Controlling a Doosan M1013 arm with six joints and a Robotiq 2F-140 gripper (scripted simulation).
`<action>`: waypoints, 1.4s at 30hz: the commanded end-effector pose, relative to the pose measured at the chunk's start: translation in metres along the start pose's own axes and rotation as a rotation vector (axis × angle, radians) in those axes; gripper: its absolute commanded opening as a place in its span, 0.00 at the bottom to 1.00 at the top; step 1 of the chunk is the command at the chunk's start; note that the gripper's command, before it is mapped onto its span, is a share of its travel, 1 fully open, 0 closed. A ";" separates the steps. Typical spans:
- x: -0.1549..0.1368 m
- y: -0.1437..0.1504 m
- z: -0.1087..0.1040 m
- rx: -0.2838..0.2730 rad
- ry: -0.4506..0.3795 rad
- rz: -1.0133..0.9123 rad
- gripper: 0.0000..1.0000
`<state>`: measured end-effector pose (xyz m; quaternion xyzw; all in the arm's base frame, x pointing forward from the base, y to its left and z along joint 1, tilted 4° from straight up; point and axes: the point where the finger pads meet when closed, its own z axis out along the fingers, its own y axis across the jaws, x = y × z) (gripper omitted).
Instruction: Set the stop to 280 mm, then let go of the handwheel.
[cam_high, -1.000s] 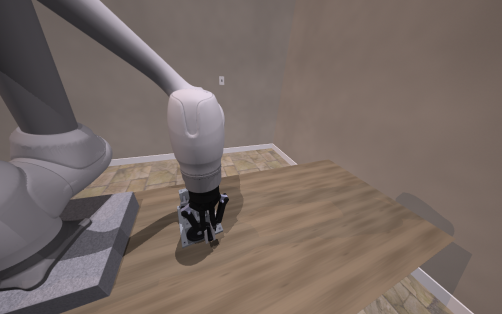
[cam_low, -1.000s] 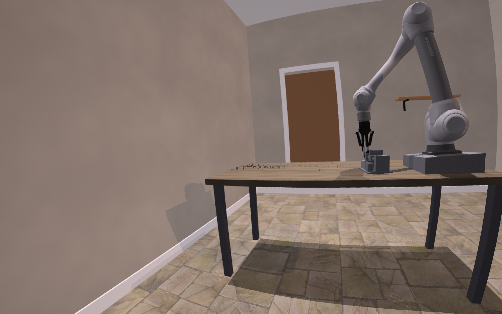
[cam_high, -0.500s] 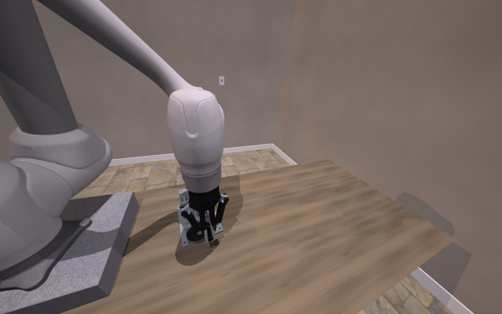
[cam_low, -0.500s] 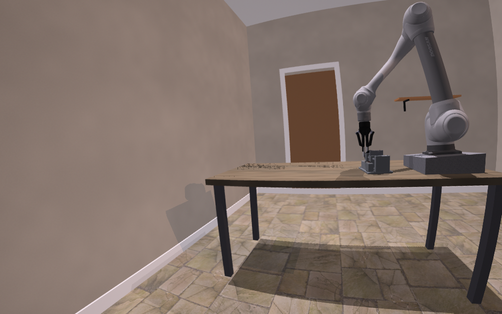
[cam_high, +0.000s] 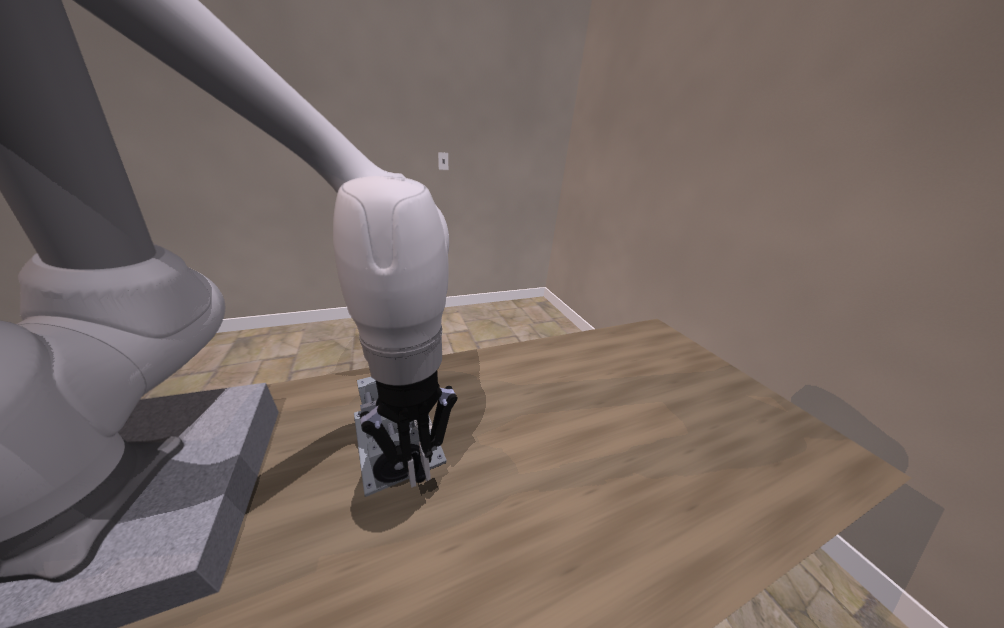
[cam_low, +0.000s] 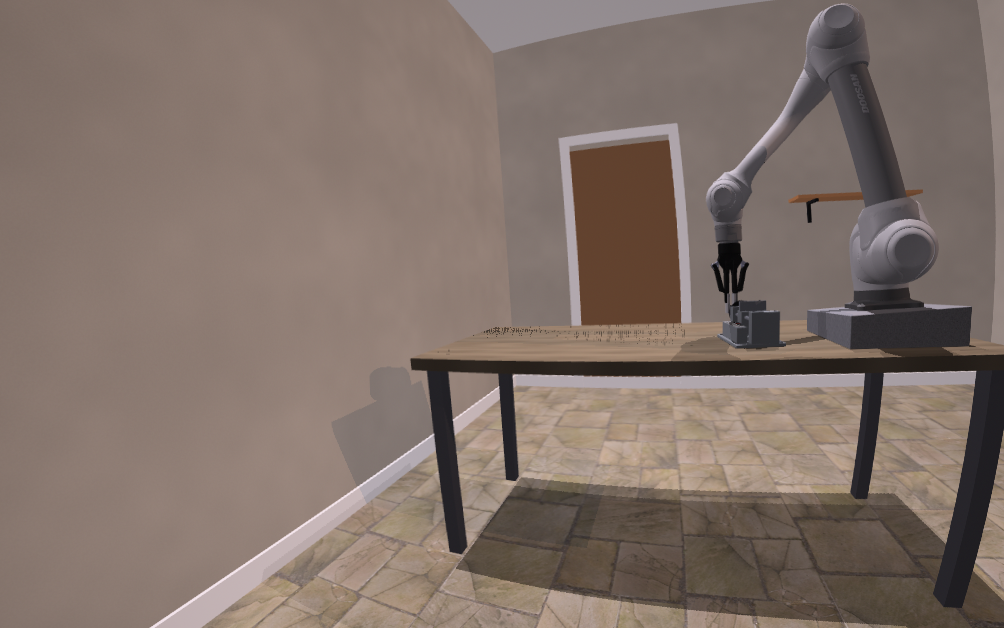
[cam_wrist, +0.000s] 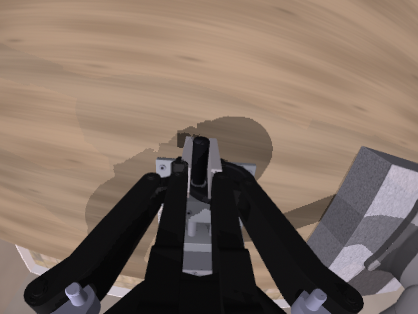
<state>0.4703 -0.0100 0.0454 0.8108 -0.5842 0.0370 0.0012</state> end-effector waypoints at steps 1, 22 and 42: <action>0.000 0.000 0.000 -0.001 0.000 0.000 0.04; 0.000 0.004 -0.005 -0.001 0.000 0.000 0.04; 0.000 0.012 -0.011 -0.001 0.000 0.000 0.04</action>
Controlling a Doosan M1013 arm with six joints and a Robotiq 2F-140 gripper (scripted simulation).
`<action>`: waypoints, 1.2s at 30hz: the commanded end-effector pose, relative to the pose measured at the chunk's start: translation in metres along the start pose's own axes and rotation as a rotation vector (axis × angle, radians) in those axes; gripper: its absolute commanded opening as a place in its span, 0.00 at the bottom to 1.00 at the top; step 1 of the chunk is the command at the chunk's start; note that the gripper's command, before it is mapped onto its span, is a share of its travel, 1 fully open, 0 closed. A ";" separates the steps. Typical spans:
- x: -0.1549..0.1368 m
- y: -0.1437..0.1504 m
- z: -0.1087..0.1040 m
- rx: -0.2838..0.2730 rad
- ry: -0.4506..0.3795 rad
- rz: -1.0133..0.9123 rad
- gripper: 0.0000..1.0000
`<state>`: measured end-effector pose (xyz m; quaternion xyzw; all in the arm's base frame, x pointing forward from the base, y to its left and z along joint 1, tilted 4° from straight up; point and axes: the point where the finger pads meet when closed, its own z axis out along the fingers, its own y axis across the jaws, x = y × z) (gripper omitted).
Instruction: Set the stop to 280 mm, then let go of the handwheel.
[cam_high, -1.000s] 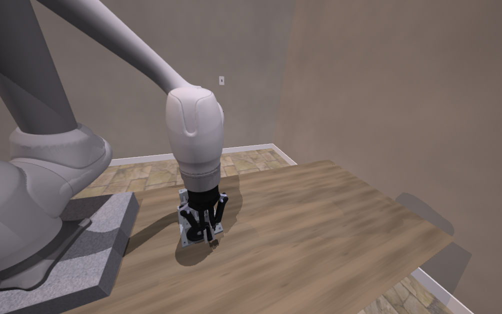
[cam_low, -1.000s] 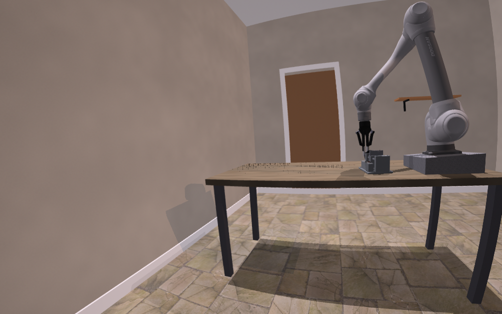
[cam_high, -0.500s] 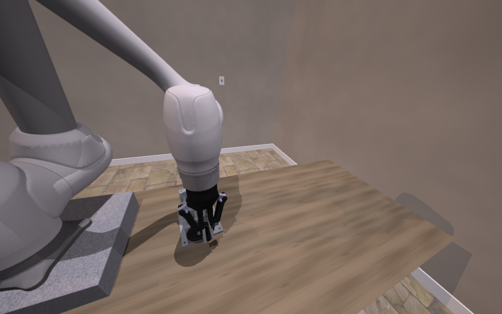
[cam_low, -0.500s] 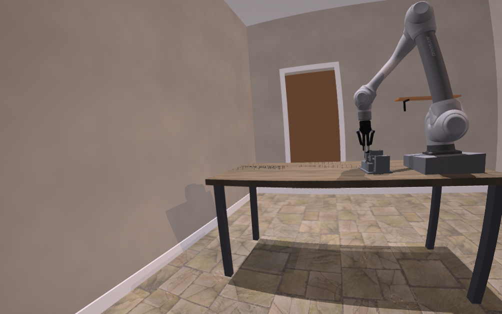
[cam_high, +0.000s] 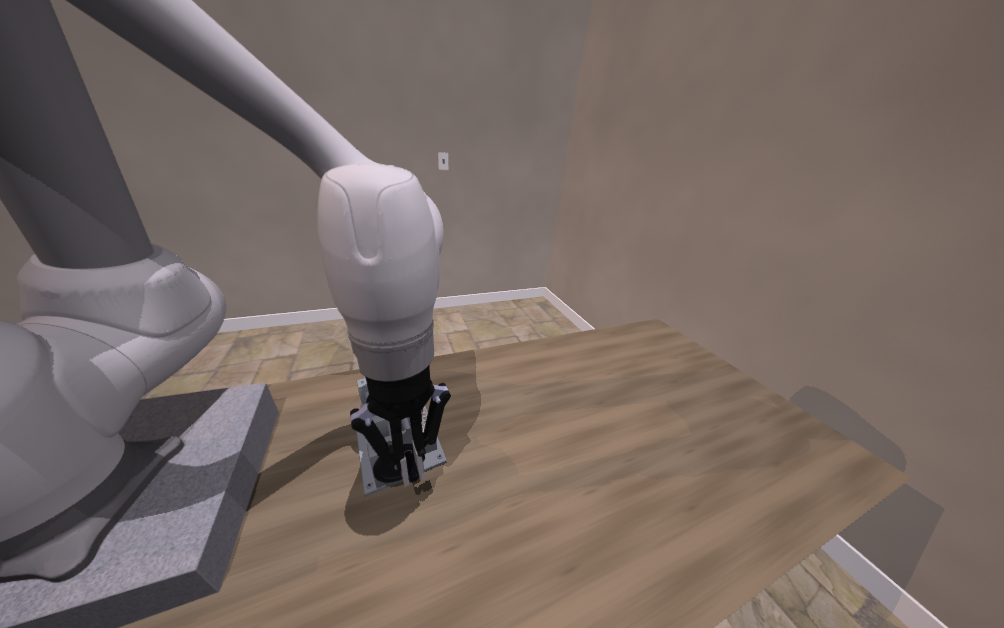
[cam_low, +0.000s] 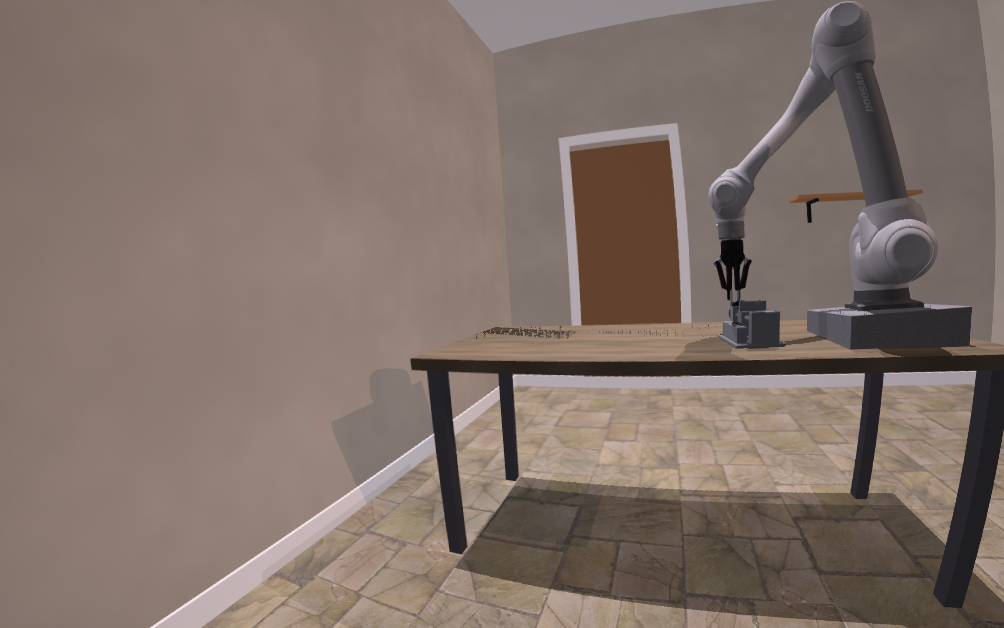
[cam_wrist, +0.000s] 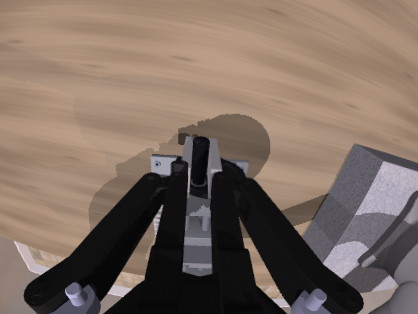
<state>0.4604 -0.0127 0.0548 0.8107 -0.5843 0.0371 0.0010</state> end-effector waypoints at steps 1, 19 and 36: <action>0.000 0.003 -0.001 -0.001 0.000 0.000 0.04; 0.000 0.020 -0.003 -0.001 0.000 0.000 0.04; 0.000 0.041 0.014 -0.001 0.000 0.000 0.04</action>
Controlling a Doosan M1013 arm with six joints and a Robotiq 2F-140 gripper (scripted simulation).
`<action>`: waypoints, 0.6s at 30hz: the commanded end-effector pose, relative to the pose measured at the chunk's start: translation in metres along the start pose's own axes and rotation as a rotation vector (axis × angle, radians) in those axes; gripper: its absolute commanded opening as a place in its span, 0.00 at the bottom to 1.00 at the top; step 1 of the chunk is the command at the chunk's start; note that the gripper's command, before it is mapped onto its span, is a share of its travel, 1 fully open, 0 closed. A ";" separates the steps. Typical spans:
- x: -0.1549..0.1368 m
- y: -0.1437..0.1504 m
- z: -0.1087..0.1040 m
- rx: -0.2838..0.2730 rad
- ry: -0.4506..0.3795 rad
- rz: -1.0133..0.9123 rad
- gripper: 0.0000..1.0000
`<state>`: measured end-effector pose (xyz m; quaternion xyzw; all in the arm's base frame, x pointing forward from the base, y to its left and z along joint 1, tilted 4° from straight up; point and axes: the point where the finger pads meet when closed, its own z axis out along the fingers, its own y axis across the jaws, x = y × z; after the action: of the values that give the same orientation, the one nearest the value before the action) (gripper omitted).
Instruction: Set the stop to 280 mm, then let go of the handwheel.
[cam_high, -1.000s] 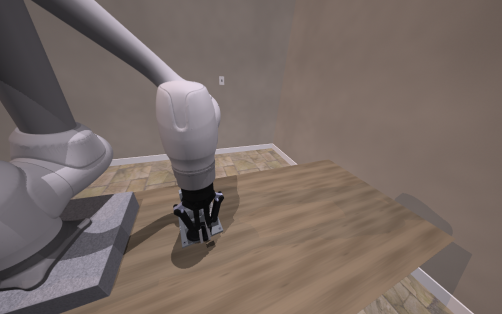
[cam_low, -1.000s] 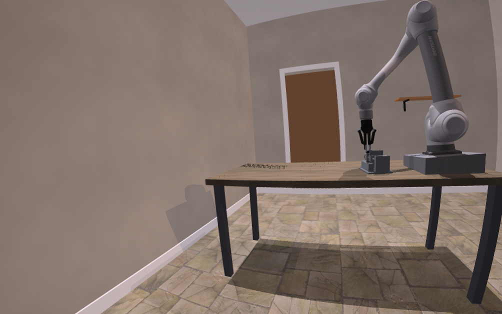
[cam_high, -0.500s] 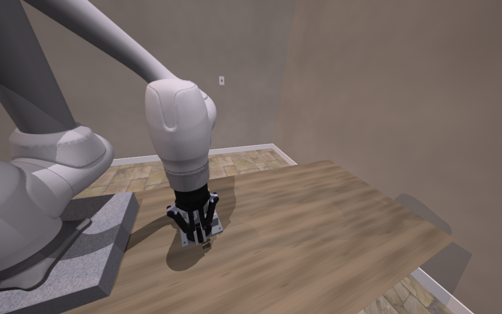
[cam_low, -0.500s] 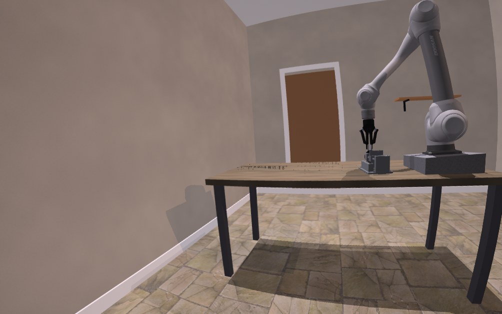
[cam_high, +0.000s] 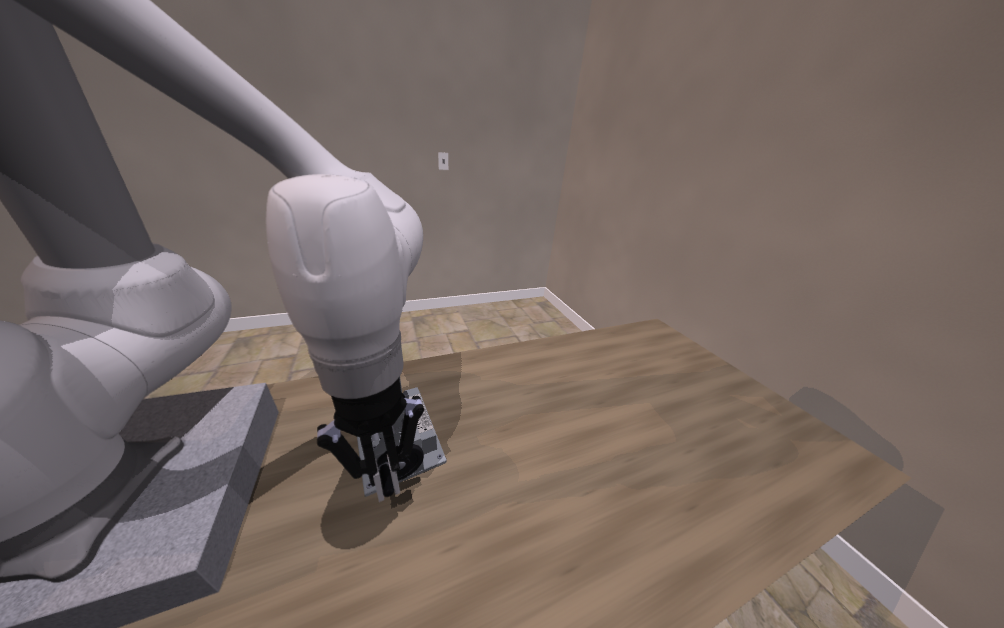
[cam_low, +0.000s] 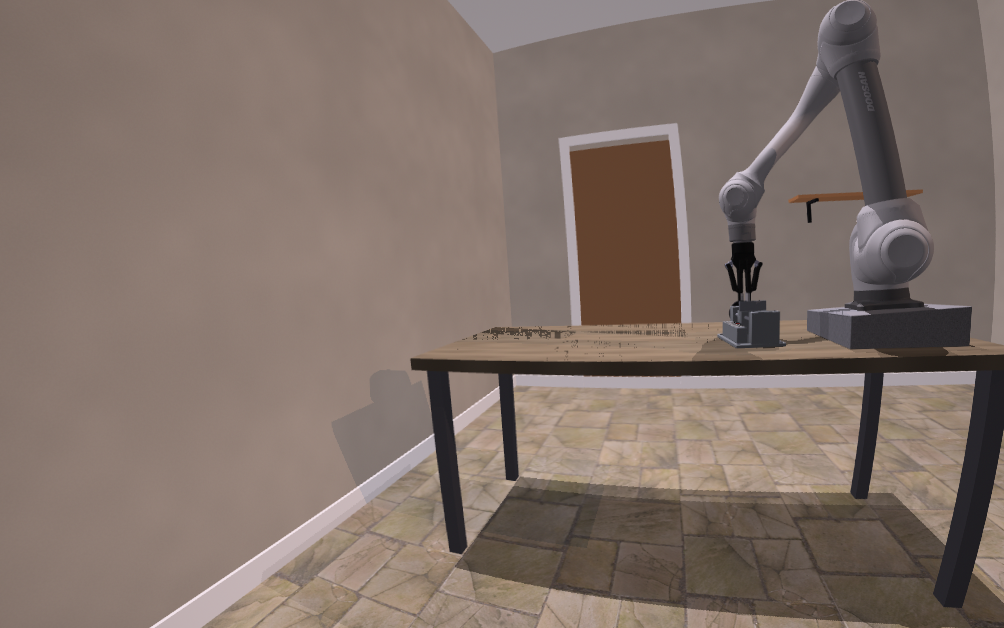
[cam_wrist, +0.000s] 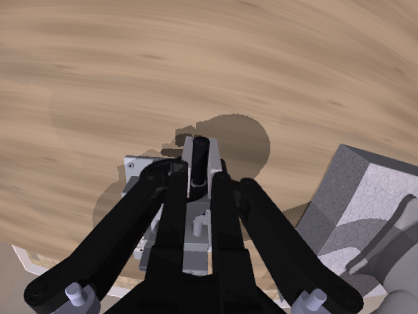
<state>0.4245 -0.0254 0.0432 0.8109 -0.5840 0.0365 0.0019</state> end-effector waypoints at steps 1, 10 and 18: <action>0.000 0.003 0.006 0.001 0.000 0.000 0.04; 0.000 0.004 0.017 0.001 0.000 0.000 0.04; 0.000 0.001 0.027 0.001 0.000 0.000 0.04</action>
<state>0.4237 -0.0272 0.0196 0.8109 -0.5840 0.0366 0.0017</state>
